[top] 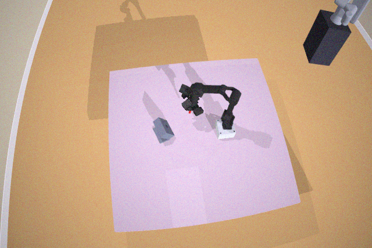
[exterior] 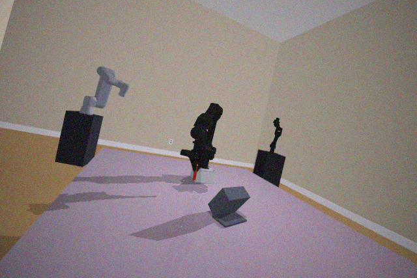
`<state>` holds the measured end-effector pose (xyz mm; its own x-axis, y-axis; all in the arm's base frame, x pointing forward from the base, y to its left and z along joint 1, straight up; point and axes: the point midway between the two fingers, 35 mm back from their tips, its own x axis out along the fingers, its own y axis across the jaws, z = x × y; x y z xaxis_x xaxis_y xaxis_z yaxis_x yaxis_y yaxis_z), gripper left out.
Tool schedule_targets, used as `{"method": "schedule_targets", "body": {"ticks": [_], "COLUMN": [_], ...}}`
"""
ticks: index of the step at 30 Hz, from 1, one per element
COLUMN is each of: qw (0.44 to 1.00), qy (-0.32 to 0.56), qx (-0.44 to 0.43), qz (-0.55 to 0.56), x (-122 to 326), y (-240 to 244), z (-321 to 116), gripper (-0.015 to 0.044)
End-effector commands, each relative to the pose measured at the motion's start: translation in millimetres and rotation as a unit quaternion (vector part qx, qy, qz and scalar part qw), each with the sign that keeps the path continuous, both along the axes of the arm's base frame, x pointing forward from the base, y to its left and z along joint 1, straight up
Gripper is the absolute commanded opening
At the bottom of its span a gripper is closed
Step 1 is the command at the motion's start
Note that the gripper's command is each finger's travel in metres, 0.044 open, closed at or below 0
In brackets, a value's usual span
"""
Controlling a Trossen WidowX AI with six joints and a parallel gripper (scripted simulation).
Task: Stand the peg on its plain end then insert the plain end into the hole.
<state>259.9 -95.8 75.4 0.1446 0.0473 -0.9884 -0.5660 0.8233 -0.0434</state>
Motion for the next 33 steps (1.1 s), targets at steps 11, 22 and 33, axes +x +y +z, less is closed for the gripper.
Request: {"method": "schedule_targets", "body": {"ticks": [11, 22, 33], "qw": [0.997, 0.991, 0.981], "qy": [-0.064, -0.115, -0.165], "qx": [0.022, 0.034, 0.043], "qz": [0.035, 0.062, 0.091], "x": [11, 19, 27], "y": [8, 13, 19], "z": [-5, -7, -7], "gripper": [0.0000, 0.0000, 0.0000]}}
